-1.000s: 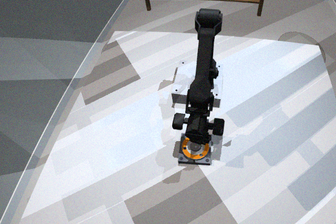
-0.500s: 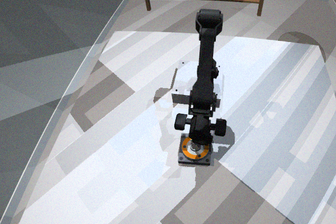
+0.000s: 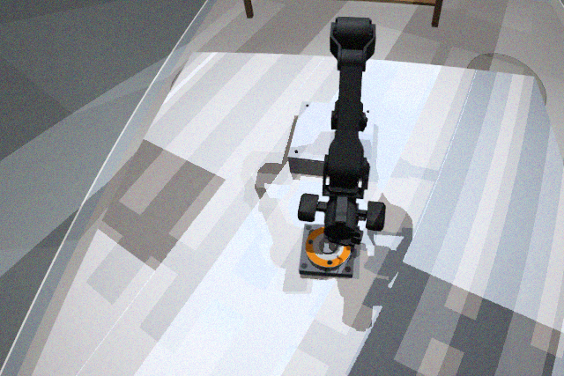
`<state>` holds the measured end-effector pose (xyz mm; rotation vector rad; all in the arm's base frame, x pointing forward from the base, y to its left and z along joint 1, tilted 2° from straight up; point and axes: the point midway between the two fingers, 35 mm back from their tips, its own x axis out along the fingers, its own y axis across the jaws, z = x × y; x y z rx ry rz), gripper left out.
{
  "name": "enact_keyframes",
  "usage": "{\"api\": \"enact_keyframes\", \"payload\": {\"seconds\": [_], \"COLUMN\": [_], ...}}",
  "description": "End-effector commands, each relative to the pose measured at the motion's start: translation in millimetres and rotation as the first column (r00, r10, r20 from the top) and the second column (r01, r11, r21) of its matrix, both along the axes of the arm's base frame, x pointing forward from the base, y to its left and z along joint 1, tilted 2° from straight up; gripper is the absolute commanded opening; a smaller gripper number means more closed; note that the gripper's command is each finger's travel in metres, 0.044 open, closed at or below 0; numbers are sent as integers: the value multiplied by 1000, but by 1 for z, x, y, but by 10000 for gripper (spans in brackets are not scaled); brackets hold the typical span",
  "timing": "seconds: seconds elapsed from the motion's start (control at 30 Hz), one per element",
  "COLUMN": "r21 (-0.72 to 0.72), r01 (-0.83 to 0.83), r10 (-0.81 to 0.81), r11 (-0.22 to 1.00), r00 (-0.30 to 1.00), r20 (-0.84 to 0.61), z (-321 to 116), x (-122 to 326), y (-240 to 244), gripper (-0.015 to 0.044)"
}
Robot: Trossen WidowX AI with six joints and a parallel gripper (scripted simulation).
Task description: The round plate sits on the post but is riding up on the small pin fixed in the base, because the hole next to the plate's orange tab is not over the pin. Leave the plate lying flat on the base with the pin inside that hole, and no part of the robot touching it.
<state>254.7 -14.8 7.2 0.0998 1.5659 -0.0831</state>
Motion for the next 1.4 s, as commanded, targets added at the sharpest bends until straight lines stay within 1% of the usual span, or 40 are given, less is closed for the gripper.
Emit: {"api": "enact_keyframes", "payload": {"seconds": [0.0, 1.37], "r21": [7, 9], "r01": [-2, -2], "r10": [2, 2], "r11": [1000, 1000], "r00": [1000, 1000], "r20": [3, 6], "z": [0, 2], "x": [3, 34], "y": [5, 22], "gripper": [0, 0]}}
